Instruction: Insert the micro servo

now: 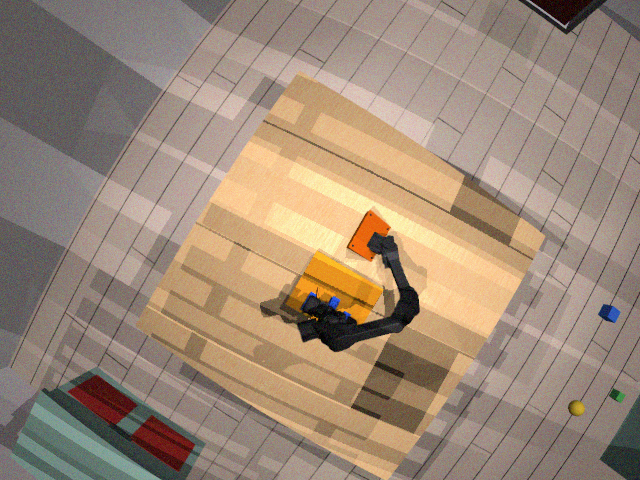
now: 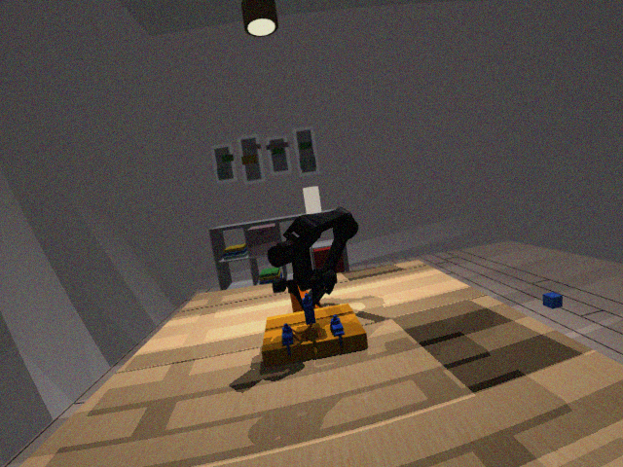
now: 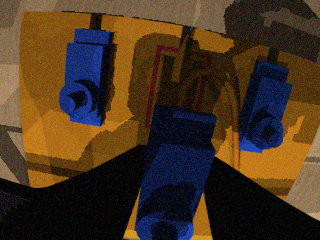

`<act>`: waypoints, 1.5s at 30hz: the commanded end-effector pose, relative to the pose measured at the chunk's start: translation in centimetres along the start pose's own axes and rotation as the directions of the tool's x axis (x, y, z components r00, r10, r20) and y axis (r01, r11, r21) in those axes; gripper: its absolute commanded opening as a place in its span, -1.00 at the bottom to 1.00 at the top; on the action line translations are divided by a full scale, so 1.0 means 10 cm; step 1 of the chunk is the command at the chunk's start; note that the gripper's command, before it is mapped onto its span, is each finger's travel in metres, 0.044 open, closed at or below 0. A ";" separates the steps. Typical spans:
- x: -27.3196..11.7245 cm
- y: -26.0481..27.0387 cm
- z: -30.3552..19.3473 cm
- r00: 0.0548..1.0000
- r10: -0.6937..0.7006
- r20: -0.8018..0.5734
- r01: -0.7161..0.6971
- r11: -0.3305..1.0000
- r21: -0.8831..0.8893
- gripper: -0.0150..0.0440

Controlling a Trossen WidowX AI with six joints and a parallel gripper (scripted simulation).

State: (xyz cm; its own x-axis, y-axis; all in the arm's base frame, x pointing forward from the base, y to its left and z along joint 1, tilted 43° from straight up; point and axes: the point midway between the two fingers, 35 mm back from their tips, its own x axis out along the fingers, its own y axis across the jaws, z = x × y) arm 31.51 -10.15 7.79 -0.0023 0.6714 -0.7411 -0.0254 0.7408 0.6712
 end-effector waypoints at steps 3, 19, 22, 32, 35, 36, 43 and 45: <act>-0.01 0.00 0.19 1.000 0.002 0.006 -0.002 1.000 0.004 -0.49; 0.10 0.00 0.35 1.000 0.002 0.007 -0.002 1.000 0.003 -0.49; 0.15 0.01 0.35 1.000 0.002 0.007 -0.003 1.000 0.003 -0.49; 0.19 0.01 0.36 1.000 0.003 0.007 -0.003 1.000 0.003 -0.49; 0.19 0.01 0.36 1.000 0.003 0.007 -0.003 1.000 0.003 -0.49; 0.19 0.01 0.36 1.000 0.003 0.007 -0.003 1.000 0.003 -0.49; 0.19 0.01 0.37 1.000 0.003 0.007 -0.003 1.000 0.003 -0.49; 0.21 0.01 0.37 1.000 0.003 0.007 -0.003 1.000 0.003 -0.49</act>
State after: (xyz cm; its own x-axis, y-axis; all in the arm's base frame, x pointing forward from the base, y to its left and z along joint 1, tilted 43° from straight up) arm 35.11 -8.68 6.34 -0.0019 0.6739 -0.7388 -0.0234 0.7386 0.6738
